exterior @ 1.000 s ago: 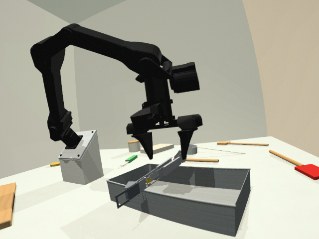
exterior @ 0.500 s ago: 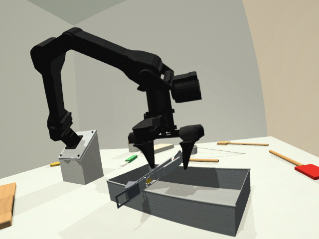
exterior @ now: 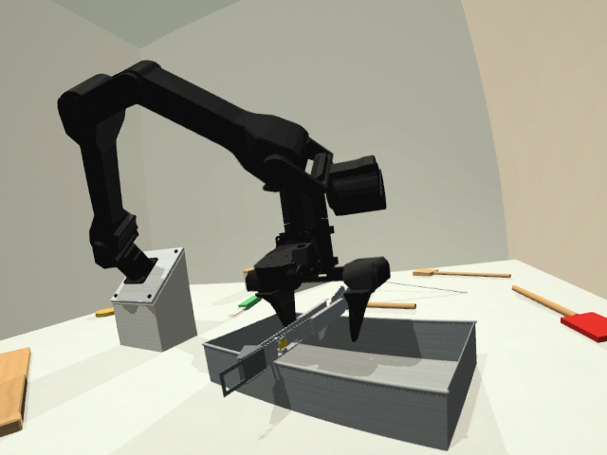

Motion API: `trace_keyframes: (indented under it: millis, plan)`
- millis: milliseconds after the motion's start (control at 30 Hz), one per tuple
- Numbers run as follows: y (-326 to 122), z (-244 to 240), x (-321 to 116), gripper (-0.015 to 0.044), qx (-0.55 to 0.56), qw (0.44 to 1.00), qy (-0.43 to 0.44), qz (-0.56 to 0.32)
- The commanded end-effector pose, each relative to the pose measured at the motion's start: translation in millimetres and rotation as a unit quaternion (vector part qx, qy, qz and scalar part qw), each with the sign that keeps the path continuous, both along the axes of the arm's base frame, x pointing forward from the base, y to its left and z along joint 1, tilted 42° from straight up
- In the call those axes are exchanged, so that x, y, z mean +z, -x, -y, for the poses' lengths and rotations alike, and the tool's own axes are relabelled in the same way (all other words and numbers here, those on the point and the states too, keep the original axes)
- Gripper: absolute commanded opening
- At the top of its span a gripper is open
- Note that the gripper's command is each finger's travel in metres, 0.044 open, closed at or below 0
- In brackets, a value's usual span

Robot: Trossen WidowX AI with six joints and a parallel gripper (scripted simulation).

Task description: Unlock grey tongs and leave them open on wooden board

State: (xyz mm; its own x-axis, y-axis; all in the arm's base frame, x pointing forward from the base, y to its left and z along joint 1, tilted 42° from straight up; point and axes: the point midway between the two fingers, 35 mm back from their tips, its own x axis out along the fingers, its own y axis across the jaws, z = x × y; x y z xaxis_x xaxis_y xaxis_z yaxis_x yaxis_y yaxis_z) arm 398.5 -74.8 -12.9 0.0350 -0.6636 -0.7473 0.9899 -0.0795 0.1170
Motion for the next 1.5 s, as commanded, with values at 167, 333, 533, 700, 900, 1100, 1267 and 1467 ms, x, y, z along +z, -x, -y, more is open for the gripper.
trace_keyframes:
  millis: [167, 333, 533, 700, 900, 1100, 1267, 1467]
  plan:
    - [4.1, 11.6, -11.9, 0.044, -0.002, 1.0, 0.003, -0.007]
    - [1.8, 8.6, -9.5, 0.0414, -0.001, 1.0, 0.001, -0.002]
    - [1.8, 8.6, -9.5, 0.0256, -0.001, 1.0, 0.001, -0.002]
    - [1.8, 8.6, -9.5, 0.0145, -0.001, 1.0, 0.001, -0.002]
    - [1.8, 8.6, -9.5, 0.0105, -0.001, 1.0, 0.001, -0.002]
    - [1.8, 8.6, -9.5, 0.0065, -0.001, 1.0, 0.001, -0.002]
    - [1.8, 8.6, -9.5, 0.0031, -0.001, 1.0, 0.001, -0.002]
    - [1.8, 8.6, -9.5, -0.0107, -0.001, 1.0, 0.001, -0.002]
